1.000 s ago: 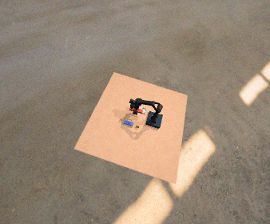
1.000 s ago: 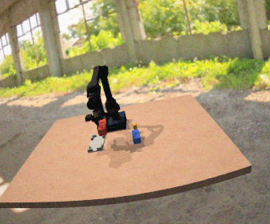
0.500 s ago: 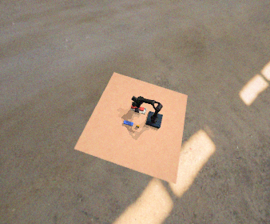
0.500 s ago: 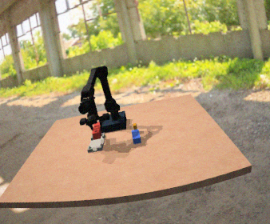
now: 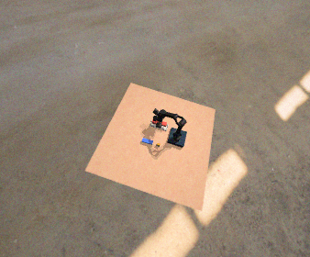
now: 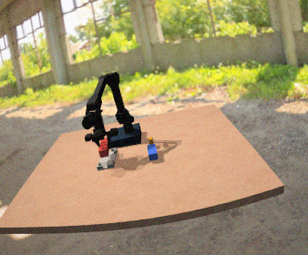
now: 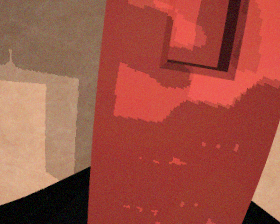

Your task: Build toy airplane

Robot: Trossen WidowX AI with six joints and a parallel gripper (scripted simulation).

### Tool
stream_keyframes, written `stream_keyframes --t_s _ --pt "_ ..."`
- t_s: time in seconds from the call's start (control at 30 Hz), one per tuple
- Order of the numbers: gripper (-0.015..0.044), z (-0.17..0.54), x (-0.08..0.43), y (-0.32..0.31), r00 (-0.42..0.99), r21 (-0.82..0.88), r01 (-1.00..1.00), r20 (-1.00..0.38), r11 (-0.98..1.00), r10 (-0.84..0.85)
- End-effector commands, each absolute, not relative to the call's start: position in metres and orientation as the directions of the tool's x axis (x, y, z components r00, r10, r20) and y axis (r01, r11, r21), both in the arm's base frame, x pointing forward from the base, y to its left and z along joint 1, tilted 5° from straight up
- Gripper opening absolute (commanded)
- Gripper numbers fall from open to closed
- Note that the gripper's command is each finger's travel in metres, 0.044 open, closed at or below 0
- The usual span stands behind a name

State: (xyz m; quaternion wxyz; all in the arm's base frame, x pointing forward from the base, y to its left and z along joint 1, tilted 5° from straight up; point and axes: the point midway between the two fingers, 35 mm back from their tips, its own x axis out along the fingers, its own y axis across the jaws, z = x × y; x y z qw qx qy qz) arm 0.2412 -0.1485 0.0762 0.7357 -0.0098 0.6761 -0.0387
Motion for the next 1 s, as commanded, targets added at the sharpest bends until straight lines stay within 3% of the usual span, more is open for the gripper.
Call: stream_keyframes --t_s 0.0,0.97 --pt "0.0196 0.076 0.241 -0.149 0.086 -0.064 0.039 -0.994 0.997 -0.067" --pt "0.0196 0.053 0.244 -0.151 0.086 -0.064 0.039 -0.994 0.997 -0.067"
